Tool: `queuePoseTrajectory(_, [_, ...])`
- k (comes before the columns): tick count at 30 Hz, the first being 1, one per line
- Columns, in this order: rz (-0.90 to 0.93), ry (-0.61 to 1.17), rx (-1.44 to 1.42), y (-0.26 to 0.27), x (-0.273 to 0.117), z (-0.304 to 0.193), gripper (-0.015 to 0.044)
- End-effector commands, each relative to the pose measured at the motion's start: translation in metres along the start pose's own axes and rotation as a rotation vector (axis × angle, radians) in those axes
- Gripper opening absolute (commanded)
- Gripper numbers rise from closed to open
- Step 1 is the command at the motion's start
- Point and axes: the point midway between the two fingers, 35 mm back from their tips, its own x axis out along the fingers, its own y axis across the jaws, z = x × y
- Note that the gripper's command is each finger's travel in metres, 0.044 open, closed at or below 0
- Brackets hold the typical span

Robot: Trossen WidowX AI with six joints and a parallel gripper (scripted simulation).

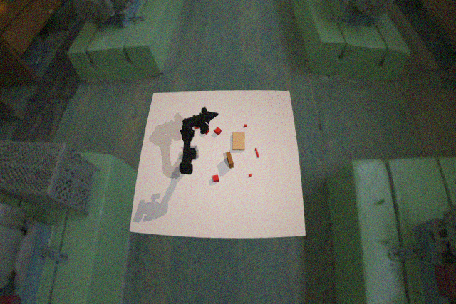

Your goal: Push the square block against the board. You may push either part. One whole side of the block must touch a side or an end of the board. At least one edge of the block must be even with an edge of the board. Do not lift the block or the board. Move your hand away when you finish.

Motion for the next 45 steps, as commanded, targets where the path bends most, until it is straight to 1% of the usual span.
queuePoseTrajectory(1, [-0.033, -0.016, -0.140, -0.015, 0.011, 0.008, 0.0000])
queuePoseTrajectory(13, [-0.160, -0.072, -0.526, -0.055, 0.043, 0.044, 0.0000])
queuePoseTrajectory(25, [-0.342, -0.110, -0.891, -0.094, 0.066, 0.094, 0.0000])
queuePoseTrajectory(35, [-0.538, -0.119, -1.171, -0.123, 0.076, 0.144, 0.0000])
queuePoseTrajectory(45, [-0.775, -0.096, -1.421, -0.148, 0.074, 0.200, 0.0000])
